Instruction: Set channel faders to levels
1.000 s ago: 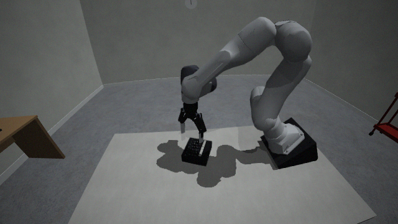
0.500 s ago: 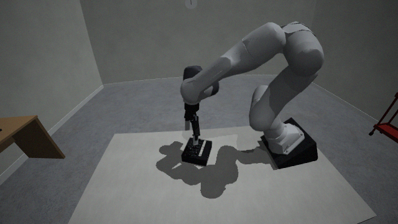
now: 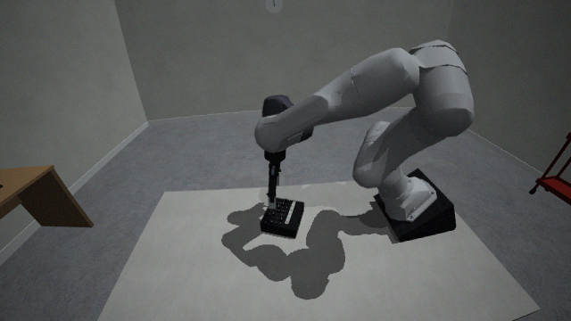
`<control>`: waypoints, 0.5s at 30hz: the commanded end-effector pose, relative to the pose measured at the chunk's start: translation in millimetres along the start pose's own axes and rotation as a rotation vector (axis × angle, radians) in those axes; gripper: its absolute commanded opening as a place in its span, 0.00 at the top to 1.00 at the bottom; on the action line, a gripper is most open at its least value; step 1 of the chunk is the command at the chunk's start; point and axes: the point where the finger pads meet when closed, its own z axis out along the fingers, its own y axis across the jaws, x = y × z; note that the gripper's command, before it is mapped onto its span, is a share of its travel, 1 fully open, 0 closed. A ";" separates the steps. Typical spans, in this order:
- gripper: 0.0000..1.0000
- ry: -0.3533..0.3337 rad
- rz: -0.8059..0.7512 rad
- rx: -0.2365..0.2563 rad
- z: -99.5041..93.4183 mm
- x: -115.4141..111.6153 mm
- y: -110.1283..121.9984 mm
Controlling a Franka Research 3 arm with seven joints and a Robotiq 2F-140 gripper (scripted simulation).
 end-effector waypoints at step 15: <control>0.00 0.036 0.373 0.014 0.4 1.6 6.2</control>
